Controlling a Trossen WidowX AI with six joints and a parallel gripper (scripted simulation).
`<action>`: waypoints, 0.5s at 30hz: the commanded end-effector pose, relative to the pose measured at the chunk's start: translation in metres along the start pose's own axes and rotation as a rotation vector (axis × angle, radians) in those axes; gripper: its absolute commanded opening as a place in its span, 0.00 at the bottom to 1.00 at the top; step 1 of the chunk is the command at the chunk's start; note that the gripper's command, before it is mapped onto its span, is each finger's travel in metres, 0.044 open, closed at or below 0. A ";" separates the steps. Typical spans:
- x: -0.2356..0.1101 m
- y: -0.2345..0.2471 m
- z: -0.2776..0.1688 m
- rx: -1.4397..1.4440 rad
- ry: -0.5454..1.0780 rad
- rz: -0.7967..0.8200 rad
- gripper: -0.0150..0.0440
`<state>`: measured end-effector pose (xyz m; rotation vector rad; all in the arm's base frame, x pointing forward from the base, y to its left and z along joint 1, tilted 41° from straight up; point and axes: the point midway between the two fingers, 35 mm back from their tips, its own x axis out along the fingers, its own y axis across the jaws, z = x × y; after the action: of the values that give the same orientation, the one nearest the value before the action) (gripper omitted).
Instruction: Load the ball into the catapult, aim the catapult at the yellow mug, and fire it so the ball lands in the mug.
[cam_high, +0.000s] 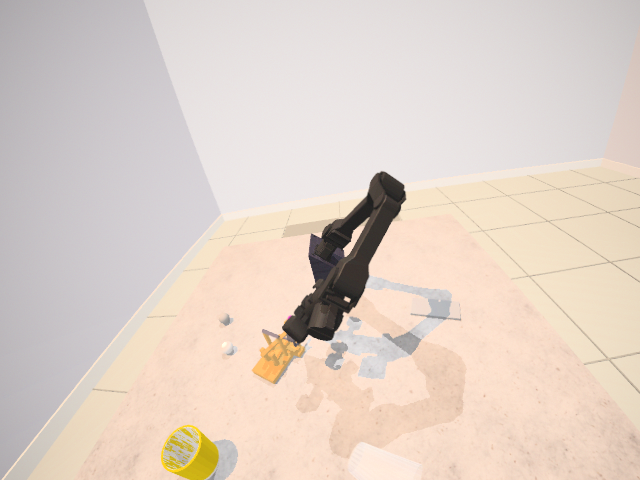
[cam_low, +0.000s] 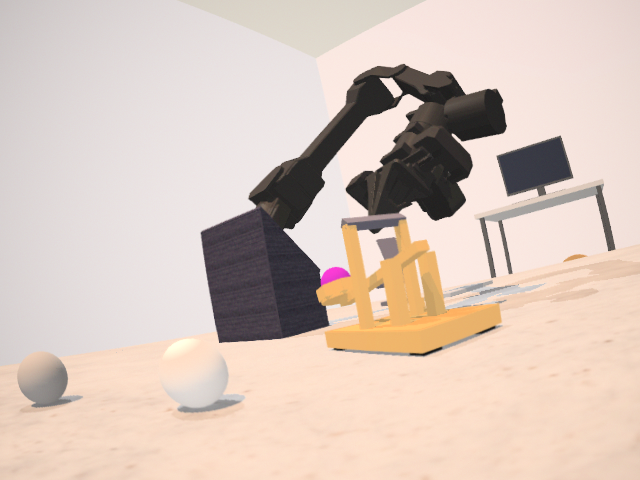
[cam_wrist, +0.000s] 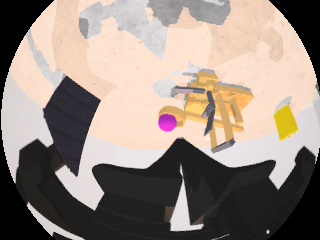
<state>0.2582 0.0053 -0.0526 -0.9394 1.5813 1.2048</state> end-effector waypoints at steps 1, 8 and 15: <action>0.007 0.001 0.006 0.001 -0.002 0.007 0.25; 0.015 0.001 0.015 0.001 -0.003 0.007 0.25; 0.023 0.001 0.023 0.001 -0.003 0.008 0.25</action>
<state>0.2581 0.0222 -0.0712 -0.9385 1.5803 1.2058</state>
